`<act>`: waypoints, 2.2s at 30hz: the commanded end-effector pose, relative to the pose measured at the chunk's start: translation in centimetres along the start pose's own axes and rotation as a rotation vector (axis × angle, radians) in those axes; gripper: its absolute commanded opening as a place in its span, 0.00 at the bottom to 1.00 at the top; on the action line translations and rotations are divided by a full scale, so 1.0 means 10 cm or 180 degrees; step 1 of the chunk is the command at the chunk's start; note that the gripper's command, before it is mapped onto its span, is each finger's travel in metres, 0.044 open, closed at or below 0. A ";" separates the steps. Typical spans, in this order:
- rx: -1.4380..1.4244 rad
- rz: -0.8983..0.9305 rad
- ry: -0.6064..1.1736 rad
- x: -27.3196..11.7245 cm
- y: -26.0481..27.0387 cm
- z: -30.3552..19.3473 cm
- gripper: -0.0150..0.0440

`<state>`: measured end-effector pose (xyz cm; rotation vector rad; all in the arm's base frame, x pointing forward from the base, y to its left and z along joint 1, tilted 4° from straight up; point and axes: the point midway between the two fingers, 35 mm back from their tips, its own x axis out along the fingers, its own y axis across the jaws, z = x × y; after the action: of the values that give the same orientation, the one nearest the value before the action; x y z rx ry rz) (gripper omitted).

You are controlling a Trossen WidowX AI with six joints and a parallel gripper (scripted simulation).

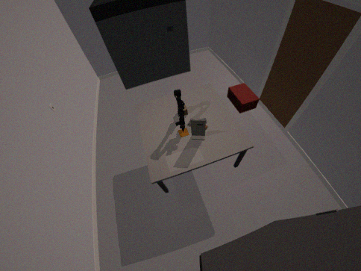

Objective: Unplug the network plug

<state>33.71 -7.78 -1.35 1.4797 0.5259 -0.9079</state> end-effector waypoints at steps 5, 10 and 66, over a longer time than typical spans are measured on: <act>-0.0006 -0.0004 0.0017 0.07 -0.06 -0.01 0.25; -0.0006 -0.0005 0.0017 0.11 -0.10 -0.01 0.25; 0.0001 -0.0007 0.0009 0.03 -0.16 0.00 0.52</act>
<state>32.84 -7.71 -2.73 1.4798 0.5293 -0.9037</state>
